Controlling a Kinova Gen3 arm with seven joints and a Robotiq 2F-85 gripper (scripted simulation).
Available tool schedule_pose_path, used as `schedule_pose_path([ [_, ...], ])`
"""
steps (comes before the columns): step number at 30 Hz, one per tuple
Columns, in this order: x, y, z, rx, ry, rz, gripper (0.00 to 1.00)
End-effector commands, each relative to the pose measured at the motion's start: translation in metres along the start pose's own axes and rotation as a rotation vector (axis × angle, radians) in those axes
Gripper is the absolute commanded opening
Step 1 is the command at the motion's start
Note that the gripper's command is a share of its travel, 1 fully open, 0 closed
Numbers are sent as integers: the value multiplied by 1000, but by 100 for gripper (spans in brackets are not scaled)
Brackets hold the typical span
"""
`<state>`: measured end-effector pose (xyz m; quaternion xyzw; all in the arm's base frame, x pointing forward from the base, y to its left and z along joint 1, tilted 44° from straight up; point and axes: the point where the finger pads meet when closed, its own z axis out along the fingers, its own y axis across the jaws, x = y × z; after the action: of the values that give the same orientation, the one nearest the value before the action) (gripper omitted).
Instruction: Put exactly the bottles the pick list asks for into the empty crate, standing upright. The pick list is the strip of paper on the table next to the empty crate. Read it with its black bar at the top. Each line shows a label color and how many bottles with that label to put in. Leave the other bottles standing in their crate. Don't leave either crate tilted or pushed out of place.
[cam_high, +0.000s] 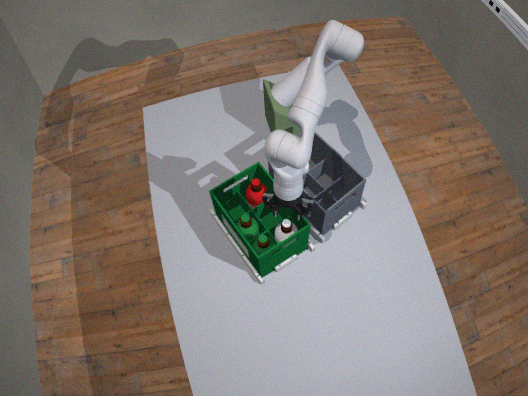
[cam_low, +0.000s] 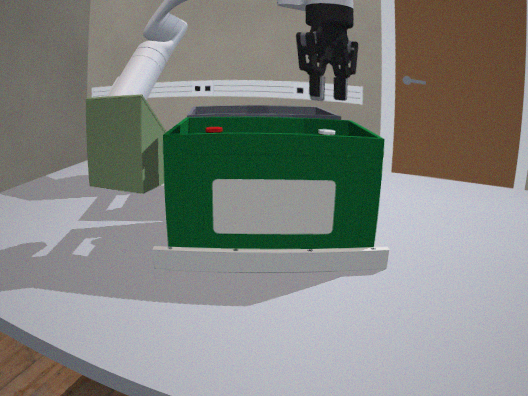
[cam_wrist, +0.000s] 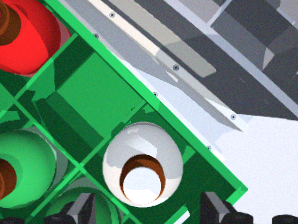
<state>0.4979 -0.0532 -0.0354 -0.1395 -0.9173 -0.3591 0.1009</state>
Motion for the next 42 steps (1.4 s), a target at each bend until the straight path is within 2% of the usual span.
schedule_pose_path([
  [1,-1,0,3,0,-2,0,67],
  [42,-1,0,50,0,-2,0,67],
])
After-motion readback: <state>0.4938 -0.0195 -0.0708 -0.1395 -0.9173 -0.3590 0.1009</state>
